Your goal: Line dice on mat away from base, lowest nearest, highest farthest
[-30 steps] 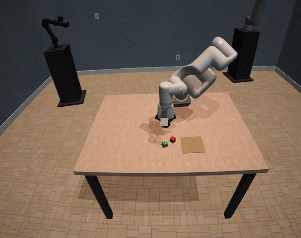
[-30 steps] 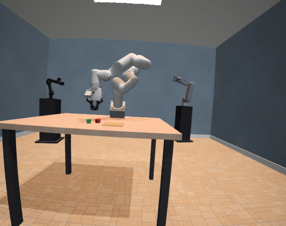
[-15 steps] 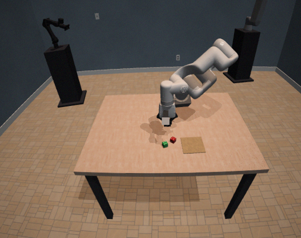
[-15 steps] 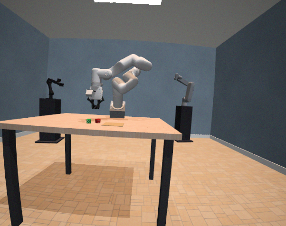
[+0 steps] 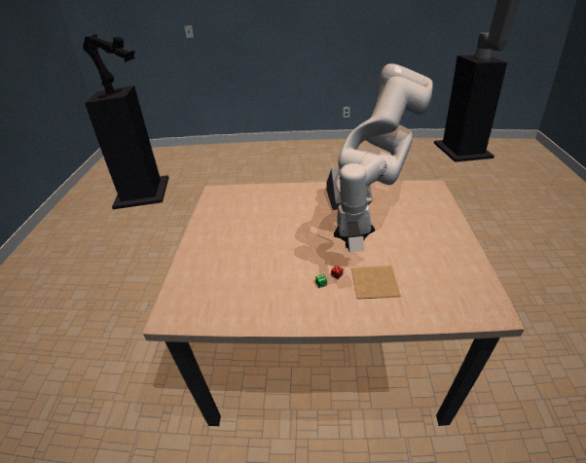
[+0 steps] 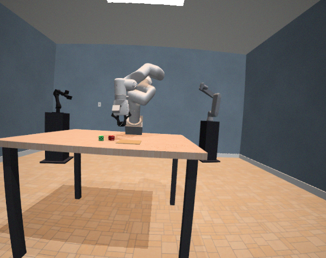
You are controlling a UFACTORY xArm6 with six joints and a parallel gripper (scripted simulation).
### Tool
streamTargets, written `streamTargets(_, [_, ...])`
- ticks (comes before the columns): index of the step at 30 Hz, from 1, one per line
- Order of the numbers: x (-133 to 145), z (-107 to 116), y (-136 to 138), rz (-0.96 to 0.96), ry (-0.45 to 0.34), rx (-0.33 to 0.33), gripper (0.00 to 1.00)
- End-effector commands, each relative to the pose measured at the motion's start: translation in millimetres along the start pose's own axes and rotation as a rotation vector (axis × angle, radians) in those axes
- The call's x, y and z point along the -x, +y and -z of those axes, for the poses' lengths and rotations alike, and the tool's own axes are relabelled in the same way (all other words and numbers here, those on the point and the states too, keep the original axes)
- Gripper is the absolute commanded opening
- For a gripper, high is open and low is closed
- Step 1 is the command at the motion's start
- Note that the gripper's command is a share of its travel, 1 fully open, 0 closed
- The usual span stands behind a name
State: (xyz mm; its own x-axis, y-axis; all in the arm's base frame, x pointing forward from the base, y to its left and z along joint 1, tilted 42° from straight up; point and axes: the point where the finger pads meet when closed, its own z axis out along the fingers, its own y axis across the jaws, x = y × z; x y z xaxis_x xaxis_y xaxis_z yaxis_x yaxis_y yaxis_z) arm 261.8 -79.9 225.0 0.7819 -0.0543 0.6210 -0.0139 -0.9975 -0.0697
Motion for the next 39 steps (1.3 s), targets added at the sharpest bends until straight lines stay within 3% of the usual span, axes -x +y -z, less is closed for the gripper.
streamTargets(1, [-17.2,5.8,-42.7,0.004,0.028,0.081,0.27])
streamTargets(6, [-24.0,10.1,-60.0,0.005,0.068,0.077,0.27])
streamTargets(24, [-24.5,7.5,-60.4,0.004,0.069,0.078,0.27])
streamTargets(30, [-25.3,-2.6,-59.9,0.004,0.069,0.078,0.27])
streamTargets(39, [-28.6,-43.5,-57.5,0.004,0.069,0.078,0.27])
